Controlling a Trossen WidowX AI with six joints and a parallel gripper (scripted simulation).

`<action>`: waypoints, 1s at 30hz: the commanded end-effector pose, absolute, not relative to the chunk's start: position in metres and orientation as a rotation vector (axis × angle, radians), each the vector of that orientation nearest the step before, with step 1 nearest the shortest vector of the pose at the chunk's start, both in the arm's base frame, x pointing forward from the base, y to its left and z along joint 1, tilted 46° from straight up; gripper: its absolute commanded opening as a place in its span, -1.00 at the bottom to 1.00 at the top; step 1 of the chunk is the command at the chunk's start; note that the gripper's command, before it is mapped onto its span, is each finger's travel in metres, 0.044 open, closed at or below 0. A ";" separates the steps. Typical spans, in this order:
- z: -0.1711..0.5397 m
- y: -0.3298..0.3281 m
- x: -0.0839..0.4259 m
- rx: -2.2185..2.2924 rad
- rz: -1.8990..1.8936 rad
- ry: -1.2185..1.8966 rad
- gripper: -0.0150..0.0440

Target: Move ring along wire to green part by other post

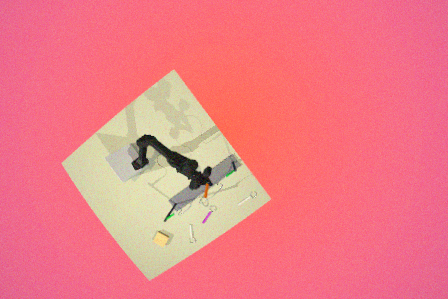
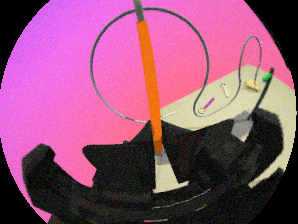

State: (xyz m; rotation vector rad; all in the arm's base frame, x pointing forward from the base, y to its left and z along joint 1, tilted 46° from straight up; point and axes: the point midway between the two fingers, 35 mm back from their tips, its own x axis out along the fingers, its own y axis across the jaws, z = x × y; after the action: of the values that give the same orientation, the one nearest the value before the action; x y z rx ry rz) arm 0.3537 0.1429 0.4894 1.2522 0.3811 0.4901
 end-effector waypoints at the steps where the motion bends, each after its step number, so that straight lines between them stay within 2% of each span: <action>1: 0.492 0.143 0.353 1.306 0.499 0.374 -1.00; 30: 0.504 0.144 0.353 1.668 0.550 0.332 -1.00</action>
State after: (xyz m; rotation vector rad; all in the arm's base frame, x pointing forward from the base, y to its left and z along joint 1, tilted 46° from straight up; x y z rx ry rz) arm 0.3523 0.1452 0.5029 1.6256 0.3409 0.5476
